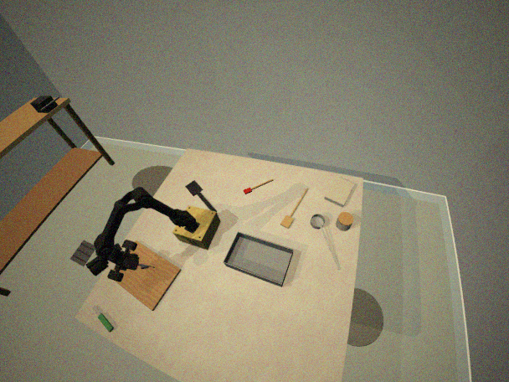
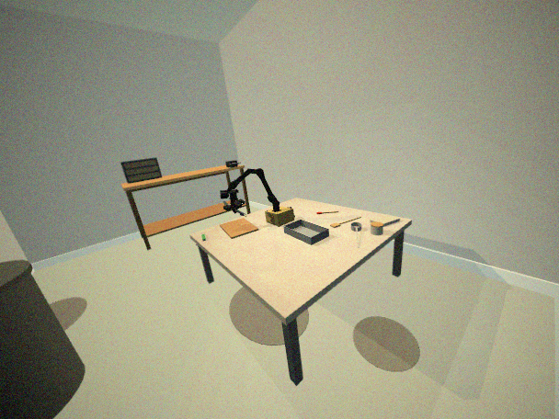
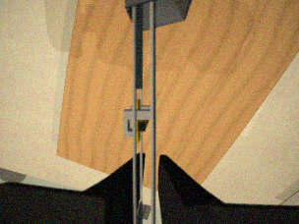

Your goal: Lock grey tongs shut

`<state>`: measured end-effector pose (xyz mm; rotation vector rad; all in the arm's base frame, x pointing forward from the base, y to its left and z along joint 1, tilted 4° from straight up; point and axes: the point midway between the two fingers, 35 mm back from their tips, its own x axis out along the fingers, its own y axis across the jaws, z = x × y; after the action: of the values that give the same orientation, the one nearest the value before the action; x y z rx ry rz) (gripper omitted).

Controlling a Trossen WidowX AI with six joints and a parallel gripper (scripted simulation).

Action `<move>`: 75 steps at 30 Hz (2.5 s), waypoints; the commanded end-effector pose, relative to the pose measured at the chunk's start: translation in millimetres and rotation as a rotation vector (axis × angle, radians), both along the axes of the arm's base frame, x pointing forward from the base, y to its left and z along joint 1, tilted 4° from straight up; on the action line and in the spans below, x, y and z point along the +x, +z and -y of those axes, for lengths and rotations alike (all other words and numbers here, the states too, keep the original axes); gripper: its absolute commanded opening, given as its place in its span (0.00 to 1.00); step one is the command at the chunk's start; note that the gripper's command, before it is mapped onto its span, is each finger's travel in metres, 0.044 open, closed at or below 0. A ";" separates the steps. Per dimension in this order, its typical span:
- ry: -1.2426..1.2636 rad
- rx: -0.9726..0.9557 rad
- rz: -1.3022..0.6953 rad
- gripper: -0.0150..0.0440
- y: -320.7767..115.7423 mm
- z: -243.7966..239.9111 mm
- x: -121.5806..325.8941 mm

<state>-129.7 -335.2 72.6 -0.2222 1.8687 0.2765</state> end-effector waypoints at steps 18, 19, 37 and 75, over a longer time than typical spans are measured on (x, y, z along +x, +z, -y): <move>-0.030 0.001 0.243 0.00 18.4 0.4 -4.2; -0.030 0.001 0.243 0.00 17.0 0.7 -4.4; -0.030 0.001 0.243 0.00 -12.4 4.3 -7.7; -0.030 0.001 0.242 0.00 -74.9 3.0 -11.5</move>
<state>-142.0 -339.6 2.4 -0.2141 1.6355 0.2176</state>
